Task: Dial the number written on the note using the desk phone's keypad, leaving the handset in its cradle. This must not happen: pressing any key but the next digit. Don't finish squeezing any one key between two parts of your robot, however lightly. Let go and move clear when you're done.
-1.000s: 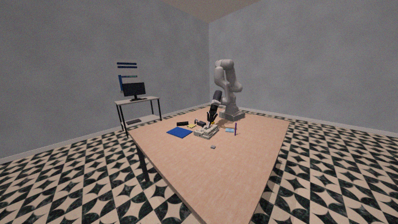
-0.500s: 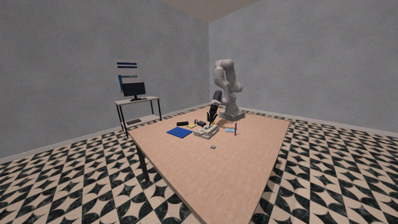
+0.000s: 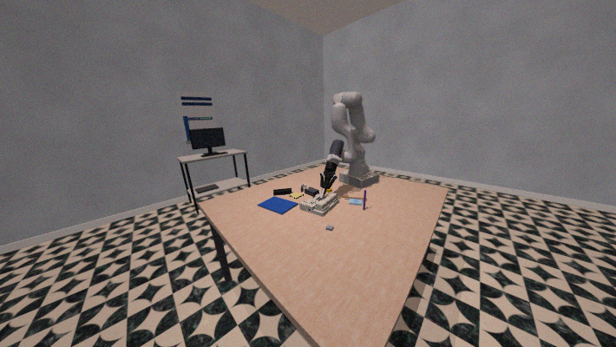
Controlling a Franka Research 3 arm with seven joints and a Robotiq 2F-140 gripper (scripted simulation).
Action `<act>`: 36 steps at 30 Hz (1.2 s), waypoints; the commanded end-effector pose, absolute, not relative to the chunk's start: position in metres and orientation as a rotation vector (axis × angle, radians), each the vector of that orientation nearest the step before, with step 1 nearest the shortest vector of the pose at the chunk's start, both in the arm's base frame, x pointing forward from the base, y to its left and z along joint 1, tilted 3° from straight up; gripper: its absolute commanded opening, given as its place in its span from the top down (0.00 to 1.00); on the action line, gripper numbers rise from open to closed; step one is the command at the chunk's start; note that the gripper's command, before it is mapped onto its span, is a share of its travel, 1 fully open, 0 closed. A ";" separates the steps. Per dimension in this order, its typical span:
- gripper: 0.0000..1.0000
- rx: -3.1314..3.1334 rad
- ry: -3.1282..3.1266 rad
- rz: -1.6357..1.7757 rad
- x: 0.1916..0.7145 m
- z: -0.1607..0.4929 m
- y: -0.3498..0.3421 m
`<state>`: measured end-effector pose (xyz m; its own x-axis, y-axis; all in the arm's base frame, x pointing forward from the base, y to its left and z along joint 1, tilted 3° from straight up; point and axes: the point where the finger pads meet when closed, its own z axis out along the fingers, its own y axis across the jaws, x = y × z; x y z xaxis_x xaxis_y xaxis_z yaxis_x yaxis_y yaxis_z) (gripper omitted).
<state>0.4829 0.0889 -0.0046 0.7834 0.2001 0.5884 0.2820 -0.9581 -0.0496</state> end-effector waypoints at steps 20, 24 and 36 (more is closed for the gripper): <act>1.00 -2.841 -0.388 -0.910 0.475 0.001 0.085; 1.00 -2.841 -0.388 -0.910 0.473 0.001 0.085; 1.00 -2.841 -0.388 -0.910 0.469 0.001 0.084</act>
